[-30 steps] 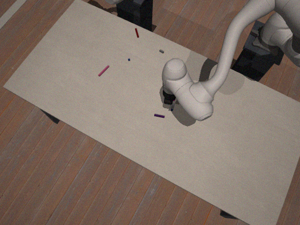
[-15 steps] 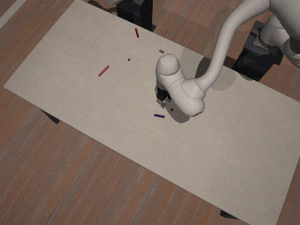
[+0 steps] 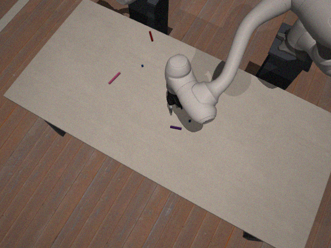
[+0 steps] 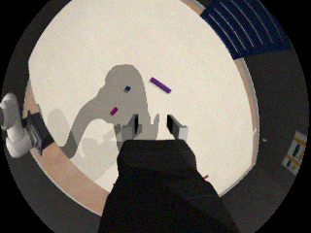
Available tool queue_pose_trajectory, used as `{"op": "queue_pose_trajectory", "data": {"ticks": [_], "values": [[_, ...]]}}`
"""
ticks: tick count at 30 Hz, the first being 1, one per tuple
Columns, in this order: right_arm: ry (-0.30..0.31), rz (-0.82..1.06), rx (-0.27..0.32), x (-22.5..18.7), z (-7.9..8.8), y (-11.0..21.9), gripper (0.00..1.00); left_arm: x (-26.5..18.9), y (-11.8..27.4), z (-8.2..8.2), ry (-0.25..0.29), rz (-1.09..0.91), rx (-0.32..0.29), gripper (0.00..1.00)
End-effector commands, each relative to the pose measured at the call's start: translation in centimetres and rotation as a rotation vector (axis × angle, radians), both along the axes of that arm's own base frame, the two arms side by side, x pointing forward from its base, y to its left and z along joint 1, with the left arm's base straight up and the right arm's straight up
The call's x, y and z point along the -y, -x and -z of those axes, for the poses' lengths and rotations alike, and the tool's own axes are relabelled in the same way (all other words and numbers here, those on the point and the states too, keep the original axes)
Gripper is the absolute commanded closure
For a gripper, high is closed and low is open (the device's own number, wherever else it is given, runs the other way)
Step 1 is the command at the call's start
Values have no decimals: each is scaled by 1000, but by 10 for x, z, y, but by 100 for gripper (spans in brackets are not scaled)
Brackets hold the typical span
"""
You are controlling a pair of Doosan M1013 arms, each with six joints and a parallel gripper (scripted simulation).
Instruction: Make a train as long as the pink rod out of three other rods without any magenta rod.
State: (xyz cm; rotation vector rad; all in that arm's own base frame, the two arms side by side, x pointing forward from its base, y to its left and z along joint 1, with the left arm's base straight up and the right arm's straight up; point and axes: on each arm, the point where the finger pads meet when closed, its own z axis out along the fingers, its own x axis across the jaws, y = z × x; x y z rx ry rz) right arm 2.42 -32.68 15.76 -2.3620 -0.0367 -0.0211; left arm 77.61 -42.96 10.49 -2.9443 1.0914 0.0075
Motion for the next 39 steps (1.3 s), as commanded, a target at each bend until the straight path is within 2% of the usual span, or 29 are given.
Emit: {"op": "queue_pose_trajectory", "data": {"ticks": [1, 4, 5, 19, 21, 22, 36, 38, 39], "values": [[-6, 7, 11, -3, -1, -1, 0, 15, -4, -3, 3, 168, 2, 0], [-6, 7, 11, -3, -1, -1, 0, 18, -4, -3, 3, 204, 2, 0], [-6, 7, 11, -3, -1, -1, 0, 26, -4, -3, 4, 294, 2, 0], [-6, 7, 11, -3, -1, -1, 0, 73, 2, -1, 5, 797, 1, 0], [-6, 7, 11, -3, -1, -1, 0, 73, 2, -1, 5, 797, 1, 0], [-6, 7, 11, -3, -1, -1, 0, 81, 4, 0, 5, 887, 0, 0], [-6, 7, 11, -3, -1, -1, 0, 128, 19, 2, 6, 1391, -1, 0], [-6, 7, 11, -3, -1, -1, 0, 128, 19, 2, 6, 1391, -1, 0], [-6, 7, 11, -3, -1, -1, 0, 136, 22, 2, 6, 1481, -1, 0]]}}
